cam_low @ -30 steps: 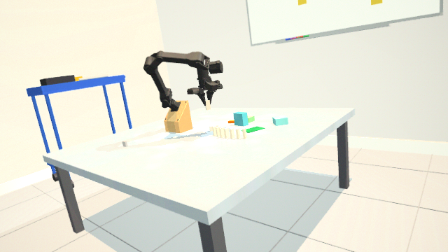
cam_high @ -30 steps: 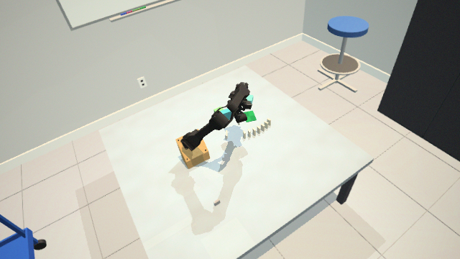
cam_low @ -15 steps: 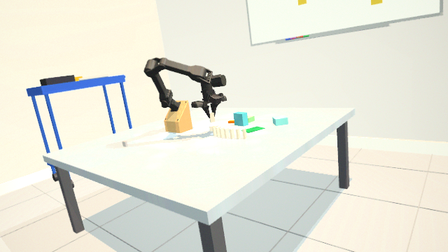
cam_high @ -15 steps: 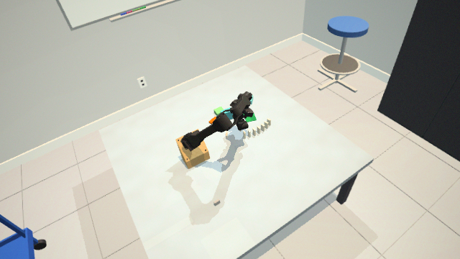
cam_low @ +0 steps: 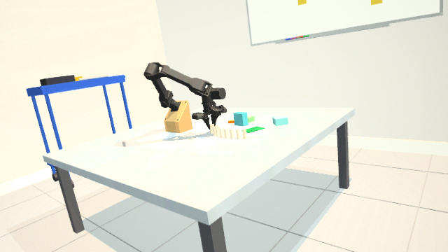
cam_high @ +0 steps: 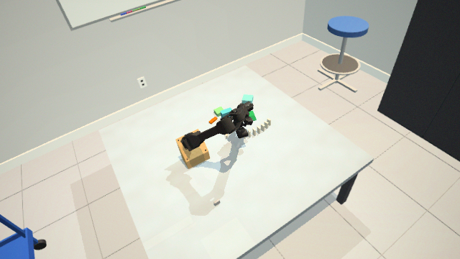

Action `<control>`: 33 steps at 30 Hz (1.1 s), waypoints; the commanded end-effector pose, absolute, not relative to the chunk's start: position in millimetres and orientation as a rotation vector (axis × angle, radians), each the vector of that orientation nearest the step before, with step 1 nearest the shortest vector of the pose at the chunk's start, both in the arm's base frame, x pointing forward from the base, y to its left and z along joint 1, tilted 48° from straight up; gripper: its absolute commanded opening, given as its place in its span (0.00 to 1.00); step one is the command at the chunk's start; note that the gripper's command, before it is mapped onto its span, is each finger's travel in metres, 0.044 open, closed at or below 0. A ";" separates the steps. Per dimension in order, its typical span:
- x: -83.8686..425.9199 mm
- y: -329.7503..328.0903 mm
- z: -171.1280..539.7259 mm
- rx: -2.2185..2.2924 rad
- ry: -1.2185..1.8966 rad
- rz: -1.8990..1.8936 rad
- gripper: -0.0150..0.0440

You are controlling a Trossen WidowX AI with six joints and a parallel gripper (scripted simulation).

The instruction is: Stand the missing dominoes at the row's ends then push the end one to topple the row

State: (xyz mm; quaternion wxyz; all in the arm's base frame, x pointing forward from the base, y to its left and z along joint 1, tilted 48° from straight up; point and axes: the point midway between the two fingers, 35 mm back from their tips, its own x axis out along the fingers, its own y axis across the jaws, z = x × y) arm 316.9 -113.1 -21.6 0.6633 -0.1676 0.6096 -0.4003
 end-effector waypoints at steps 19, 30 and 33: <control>315.3 -115.0 -24.5 -0.388 1.383 -0.904 1.00; 326.7 -27.7 52.4 -0.376 1.384 -0.897 1.00; 324.8 -17.1 63.9 -0.378 1.383 -0.901 1.00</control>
